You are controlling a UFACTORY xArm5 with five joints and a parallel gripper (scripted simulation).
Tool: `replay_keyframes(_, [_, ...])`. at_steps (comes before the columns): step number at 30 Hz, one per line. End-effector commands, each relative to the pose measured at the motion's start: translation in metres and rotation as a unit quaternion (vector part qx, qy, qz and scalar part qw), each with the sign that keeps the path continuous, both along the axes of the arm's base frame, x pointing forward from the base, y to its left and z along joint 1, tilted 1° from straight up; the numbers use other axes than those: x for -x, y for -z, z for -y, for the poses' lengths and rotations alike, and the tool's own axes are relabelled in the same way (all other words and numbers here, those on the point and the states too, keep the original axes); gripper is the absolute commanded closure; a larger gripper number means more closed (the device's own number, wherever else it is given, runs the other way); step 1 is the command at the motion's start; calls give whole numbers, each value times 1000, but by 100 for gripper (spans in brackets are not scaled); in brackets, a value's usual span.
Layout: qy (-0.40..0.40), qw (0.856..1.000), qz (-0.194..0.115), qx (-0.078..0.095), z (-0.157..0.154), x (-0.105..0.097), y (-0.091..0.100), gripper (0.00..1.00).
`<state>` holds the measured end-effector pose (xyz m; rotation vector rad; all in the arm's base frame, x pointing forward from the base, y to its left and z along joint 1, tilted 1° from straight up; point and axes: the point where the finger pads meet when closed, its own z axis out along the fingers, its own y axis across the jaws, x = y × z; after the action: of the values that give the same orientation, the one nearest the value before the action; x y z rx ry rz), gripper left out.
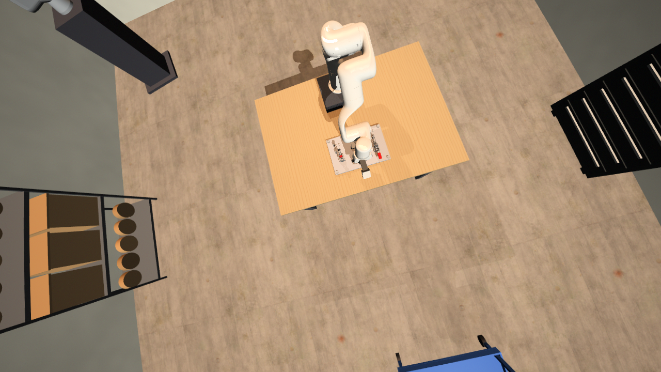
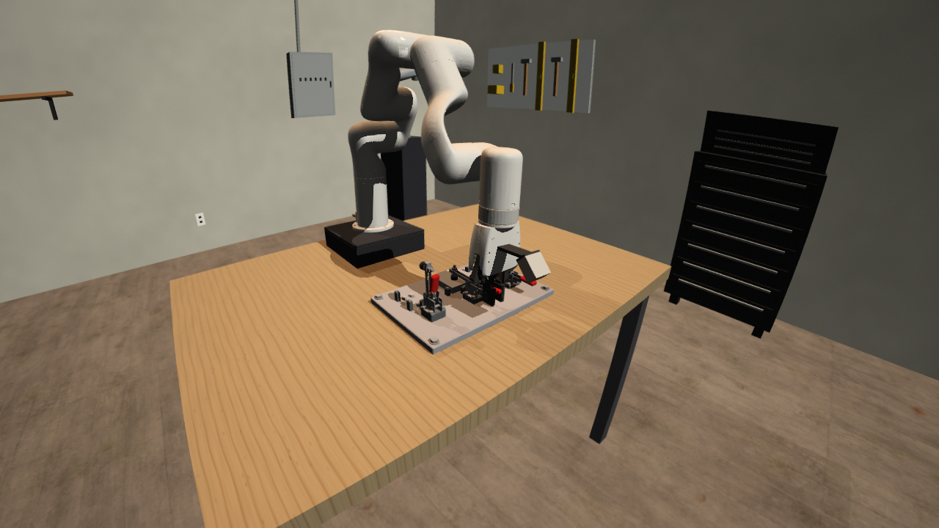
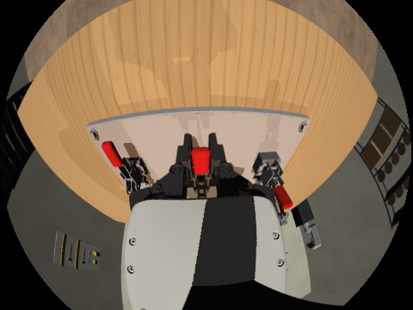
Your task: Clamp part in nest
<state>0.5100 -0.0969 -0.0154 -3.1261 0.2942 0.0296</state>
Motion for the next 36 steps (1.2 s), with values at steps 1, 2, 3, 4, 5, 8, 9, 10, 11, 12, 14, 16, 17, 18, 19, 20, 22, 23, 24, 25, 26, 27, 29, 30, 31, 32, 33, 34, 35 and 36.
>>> replay_keyframes(1, [0,1000,0,0,0,-1,1,100])
replay_keyframes(2, [0,1000,0,0,0,-1,1,100])
replay_keyframes(3, [0,1000,0,0,0,-1,2,100])
replay_keyframes(4, [0,1000,0,0,0,-2,2,100])
replay_keyframes(5, [0,1000,0,0,0,-2,3,100])
replay_keyframes(8, [0,1000,0,0,0,-2,4,100])
replay_keyframes(9, [0,1000,0,0,0,-2,4,100])
replay_keyframes(10, [0,1000,0,0,0,-2,4,100])
replay_keyframes(11, [0,1000,0,0,0,-2,4,100])
replay_keyframes(12, [0,1000,0,0,0,-3,5,100])
replay_keyframes(14, [0,1000,0,0,0,-3,5,100])
replay_keyframes(16, [0,1000,0,0,0,-3,5,100])
replay_keyframes(17, [0,1000,0,0,0,-3,5,100])
replay_keyframes(18, [0,1000,0,0,0,-3,5,100])
replay_keyframes(19, [0,1000,0,0,0,-3,5,100])
replay_keyframes(20, [0,1000,0,0,0,-3,5,100])
replay_keyframes(22, [0,1000,0,0,0,-3,5,100])
replay_keyframes(23, [0,1000,0,0,0,-3,5,100])
replay_keyframes(24, [0,1000,0,0,0,-3,5,100])
replay_keyframes(25, [0,1000,0,0,0,-3,5,100])
replay_keyframes(26, [0,1000,0,0,0,-3,5,100])
replay_keyframes(27, [0,1000,0,0,0,-3,5,100])
replay_keyframes(29, [0,1000,0,0,0,-3,5,100])
replay_keyframes(30, [0,1000,0,0,0,-3,5,100])
replay_keyframes(31, [0,1000,0,0,0,-3,5,100])
replay_keyframes(32, [0,1000,0,0,0,-3,5,100])
replay_keyframes(33, [0,1000,0,0,0,-3,5,53])
replay_keyframes(34, [0,1000,0,0,0,-3,5,53])
replay_keyframes(35, [0,1000,0,0,0,-3,5,53])
replay_keyframes(36, [0,1000,0,0,0,-3,5,53])
